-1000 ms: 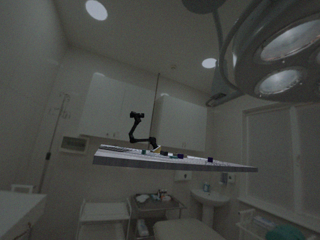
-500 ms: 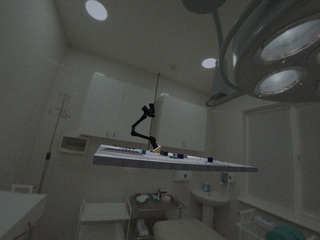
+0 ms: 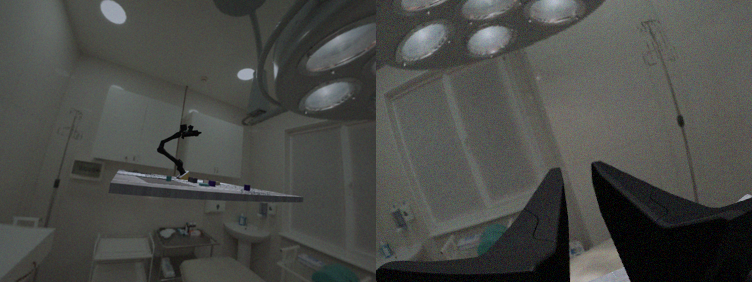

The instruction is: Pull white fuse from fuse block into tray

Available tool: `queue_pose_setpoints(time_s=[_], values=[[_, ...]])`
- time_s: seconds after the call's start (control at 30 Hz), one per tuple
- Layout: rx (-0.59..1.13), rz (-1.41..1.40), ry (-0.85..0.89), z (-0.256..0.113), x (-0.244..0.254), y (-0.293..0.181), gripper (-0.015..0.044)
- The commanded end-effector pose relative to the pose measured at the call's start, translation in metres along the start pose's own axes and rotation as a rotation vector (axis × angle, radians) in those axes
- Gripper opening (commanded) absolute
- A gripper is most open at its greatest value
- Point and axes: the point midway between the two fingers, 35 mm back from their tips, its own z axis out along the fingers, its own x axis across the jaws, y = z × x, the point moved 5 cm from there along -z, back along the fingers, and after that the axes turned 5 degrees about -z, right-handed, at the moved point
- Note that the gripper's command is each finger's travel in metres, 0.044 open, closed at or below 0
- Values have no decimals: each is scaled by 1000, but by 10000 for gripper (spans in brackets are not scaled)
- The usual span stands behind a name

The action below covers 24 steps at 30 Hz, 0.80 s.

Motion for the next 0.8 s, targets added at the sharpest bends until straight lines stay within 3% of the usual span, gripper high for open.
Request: queue_pose_setpoints(time_s=[0.0,0.2,0.43,0.77], values=[[103,248,-150,8,-33,-21,64],[260,730,-471,13,-89,-74,64],[350,1283,-973,-2,-145,-148,64],[177,1789,-1970,-68,-191,-256,64]])
